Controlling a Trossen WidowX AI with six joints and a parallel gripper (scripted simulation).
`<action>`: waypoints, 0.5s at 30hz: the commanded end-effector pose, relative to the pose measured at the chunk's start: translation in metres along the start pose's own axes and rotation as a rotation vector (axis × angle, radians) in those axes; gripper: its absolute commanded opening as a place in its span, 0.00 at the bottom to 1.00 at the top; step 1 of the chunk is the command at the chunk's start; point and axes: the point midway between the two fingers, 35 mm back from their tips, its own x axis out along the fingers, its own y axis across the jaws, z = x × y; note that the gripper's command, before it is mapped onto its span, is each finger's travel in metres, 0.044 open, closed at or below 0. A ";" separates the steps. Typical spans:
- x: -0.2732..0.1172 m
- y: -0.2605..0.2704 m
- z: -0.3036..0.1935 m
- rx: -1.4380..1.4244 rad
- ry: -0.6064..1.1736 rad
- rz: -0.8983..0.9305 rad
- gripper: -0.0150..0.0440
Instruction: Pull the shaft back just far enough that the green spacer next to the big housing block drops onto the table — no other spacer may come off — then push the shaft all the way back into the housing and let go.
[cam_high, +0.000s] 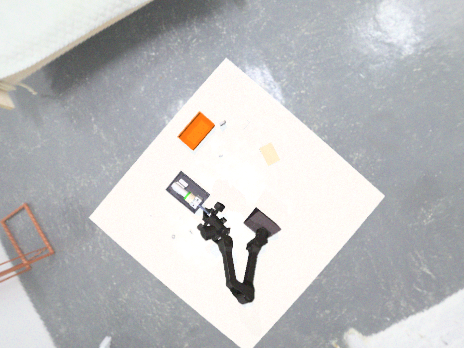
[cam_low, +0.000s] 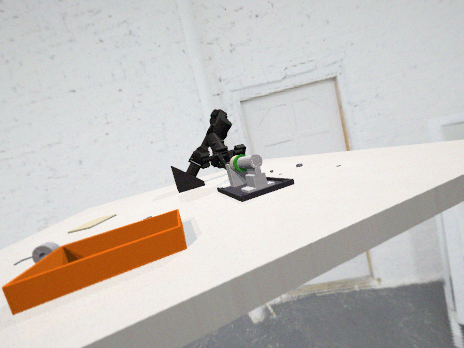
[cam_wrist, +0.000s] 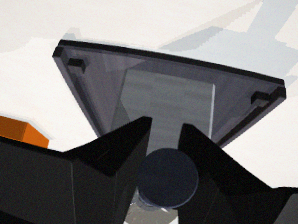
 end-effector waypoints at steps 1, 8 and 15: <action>-0.001 0.000 0.000 0.003 0.001 -0.002 0.25; -0.001 0.000 0.001 0.003 0.001 -0.001 0.25; -0.002 0.000 0.001 0.003 0.001 -0.001 0.25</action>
